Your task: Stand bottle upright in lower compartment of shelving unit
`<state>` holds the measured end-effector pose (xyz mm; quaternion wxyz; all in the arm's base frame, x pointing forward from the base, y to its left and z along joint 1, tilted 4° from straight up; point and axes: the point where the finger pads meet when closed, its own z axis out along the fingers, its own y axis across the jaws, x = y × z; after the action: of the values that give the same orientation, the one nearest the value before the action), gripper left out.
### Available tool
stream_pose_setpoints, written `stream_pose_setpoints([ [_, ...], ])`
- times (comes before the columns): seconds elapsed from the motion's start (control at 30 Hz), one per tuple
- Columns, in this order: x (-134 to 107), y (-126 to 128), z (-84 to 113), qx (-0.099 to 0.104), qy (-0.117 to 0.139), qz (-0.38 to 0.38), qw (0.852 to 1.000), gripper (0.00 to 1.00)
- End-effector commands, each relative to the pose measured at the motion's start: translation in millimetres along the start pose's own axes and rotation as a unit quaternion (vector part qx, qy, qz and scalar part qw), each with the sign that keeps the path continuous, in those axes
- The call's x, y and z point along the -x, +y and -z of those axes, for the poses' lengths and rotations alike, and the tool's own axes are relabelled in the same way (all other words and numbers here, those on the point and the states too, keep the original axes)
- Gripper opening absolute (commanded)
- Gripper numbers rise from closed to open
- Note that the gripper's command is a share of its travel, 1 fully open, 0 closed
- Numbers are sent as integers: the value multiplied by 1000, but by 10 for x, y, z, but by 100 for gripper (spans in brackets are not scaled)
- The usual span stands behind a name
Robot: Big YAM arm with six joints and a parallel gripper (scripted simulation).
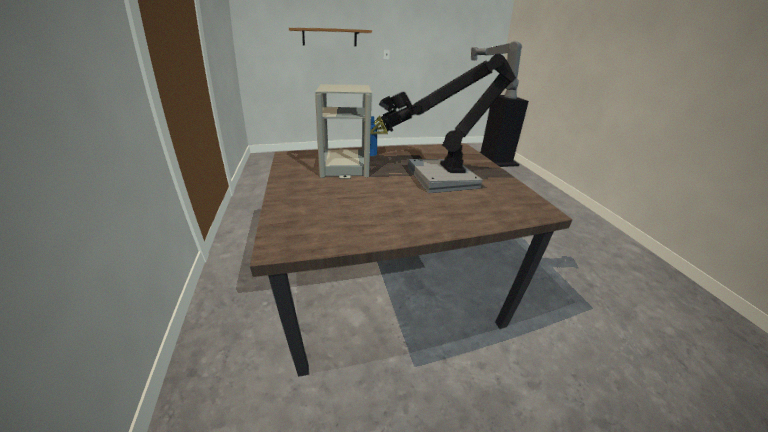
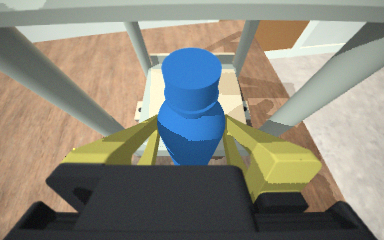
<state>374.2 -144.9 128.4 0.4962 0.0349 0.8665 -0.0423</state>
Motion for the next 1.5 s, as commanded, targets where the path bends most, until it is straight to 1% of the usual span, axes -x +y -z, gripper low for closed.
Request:
stream_pose_setpoints([
  [0.0, 574, -100, -149, -6, -50, 16, 999, 44],
  [0.07, 574, -100, -149, -6, -50, 16, 999, 44],
  [0.33, 681, -92, -360, -6, -50, 14, 999, 44],
  [0.47, 714, -89, -427, -6, -49, 13, 999, 44],
  [1.37, 714, -110, -437, -7, -49, 16, 999, 44],
  [1.47, 738, -99, -482, -7, -49, 15, 999, 44],
])
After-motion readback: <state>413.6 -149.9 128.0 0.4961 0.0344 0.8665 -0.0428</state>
